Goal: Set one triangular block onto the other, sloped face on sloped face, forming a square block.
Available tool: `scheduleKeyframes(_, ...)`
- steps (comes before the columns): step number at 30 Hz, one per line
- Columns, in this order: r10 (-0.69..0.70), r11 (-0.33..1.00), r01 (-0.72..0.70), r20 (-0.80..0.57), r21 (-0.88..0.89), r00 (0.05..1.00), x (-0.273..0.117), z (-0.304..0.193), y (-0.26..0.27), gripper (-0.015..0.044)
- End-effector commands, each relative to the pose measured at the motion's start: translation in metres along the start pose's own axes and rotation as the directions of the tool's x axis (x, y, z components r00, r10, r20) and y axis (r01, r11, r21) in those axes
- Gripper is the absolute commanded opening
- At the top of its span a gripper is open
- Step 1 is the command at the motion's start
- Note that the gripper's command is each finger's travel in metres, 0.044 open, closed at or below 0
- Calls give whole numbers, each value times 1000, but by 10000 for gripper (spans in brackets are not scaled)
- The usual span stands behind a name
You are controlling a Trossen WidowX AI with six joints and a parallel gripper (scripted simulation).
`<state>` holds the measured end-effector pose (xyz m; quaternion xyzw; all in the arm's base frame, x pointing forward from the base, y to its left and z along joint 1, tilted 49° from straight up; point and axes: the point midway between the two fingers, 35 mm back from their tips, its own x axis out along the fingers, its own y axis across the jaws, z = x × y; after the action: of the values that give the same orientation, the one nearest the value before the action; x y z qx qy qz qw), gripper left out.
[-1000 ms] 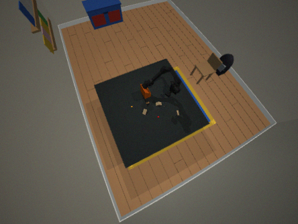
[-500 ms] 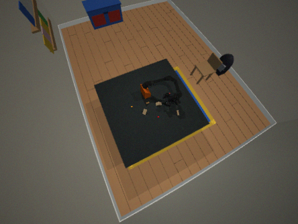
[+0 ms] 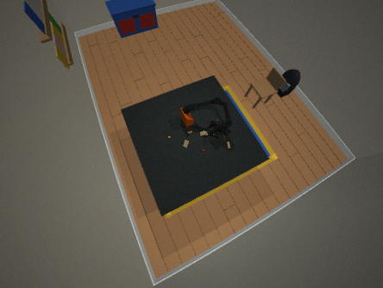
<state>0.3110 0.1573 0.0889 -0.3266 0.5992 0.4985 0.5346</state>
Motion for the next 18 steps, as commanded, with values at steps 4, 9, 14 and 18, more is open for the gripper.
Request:
scheduleKeyframes(4, 12, 1000, -12, -13, 3, 1000, 52, 1, 8, 440)
scheduleKeyframes(9, 13, 1000, -13, -14, 3, 1000, 68, 0, 11, 440)
scheduleKeyframes(14, 13, 1000, -13, -14, 3, 1000, 69, 0, 10, 440)
scheduleKeyframes(18, 13, 1000, -13, -14, 3, 1000, 69, 0, 9, 440)
